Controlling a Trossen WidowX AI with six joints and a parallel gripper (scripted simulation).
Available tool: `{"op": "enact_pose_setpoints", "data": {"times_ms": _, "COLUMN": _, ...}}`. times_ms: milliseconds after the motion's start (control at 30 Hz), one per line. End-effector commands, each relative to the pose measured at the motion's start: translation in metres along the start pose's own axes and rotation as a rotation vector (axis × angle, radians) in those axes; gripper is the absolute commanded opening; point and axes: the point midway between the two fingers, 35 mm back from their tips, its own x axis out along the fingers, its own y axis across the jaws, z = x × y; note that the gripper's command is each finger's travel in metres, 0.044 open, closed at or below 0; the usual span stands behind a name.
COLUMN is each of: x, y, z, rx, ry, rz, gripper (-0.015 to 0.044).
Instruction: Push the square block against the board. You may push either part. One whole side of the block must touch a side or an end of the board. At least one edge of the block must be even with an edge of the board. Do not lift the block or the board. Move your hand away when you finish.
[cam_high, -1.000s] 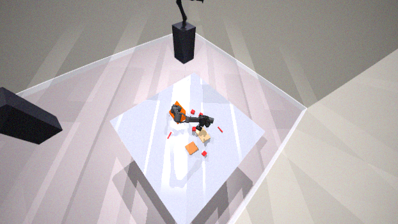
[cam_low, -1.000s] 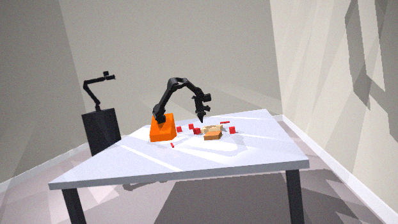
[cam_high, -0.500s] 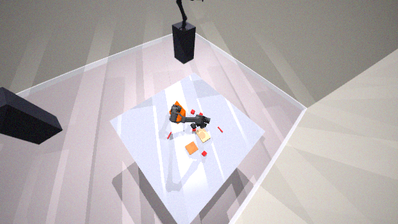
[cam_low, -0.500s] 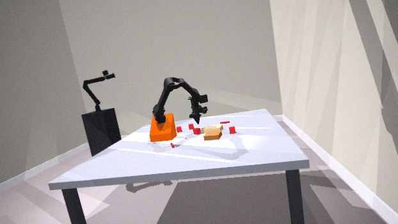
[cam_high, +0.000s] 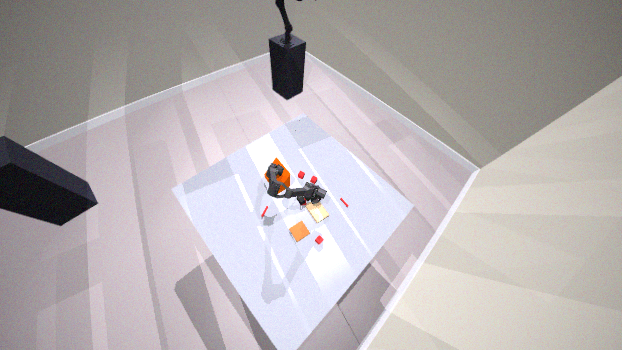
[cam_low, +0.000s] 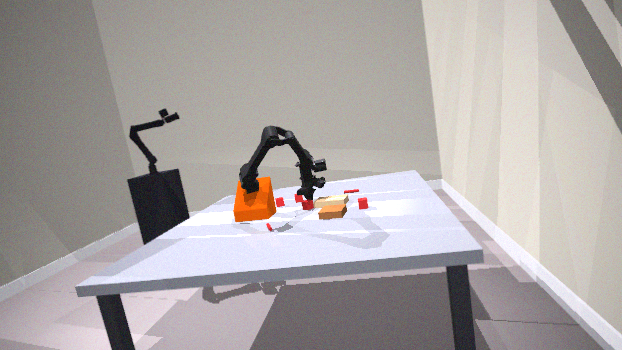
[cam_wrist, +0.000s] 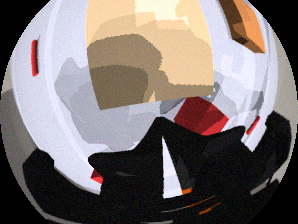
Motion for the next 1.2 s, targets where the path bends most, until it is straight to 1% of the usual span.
{"op": "enact_pose_setpoints", "data": {"times_ms": 0, "x": 0.002, "y": 0.0, "z": 0.003, "rx": 0.0, "ry": -0.009, "rz": -0.001, "gripper": 0.0}}
{"op": "enact_pose_setpoints", "data": {"times_ms": 1167, "x": 0.002, "y": 0.001, "z": 0.029, "rx": 0.0, "ry": -0.01, "rz": 0.0, "gripper": 0.0}}
